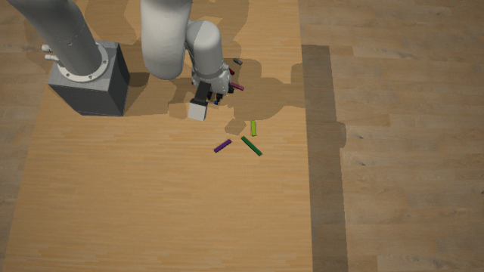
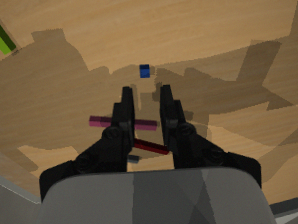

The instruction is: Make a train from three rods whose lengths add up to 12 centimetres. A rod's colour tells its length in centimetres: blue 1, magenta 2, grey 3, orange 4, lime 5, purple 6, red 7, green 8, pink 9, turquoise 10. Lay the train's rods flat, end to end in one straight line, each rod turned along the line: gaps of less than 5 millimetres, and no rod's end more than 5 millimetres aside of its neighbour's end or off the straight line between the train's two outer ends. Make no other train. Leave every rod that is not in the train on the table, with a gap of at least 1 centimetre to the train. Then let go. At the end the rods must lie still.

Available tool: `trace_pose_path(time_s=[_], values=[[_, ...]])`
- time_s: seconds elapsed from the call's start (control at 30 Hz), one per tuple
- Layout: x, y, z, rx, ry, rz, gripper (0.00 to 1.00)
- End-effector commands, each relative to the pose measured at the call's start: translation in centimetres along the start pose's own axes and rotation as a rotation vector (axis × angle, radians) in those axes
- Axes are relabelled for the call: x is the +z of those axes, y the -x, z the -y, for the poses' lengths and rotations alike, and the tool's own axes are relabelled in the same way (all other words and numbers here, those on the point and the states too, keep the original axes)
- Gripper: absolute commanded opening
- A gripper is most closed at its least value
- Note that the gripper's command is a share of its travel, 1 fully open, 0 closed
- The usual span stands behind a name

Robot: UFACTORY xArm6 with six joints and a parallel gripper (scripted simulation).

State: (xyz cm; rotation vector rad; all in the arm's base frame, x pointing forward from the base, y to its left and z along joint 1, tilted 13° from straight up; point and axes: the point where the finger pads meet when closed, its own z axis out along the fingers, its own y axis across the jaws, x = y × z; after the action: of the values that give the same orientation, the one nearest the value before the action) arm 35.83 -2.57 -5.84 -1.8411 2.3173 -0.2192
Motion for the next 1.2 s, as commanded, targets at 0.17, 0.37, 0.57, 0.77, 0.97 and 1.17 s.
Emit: trace_pose_path(time_s=[0.17, 0.37, 0.57, 0.77, 0.97, 1.17], values=[[-2.1, 0.0, 0.1, 0.000, -0.002, 0.001, 0.24], [-2.8, 0.0, 0.1, 0.000, -0.002, 0.001, 0.24], [-3.5, 0.0, 0.1, 0.000, -0.002, 0.001, 0.24], [-3.9, 0.0, 0.1, 0.000, -0.002, 0.001, 0.24], [-4.0, 0.0, 0.1, 0.000, -0.002, 0.001, 0.24], [-4.1, 0.0, 0.1, 0.000, -0.002, 0.001, 0.24]])
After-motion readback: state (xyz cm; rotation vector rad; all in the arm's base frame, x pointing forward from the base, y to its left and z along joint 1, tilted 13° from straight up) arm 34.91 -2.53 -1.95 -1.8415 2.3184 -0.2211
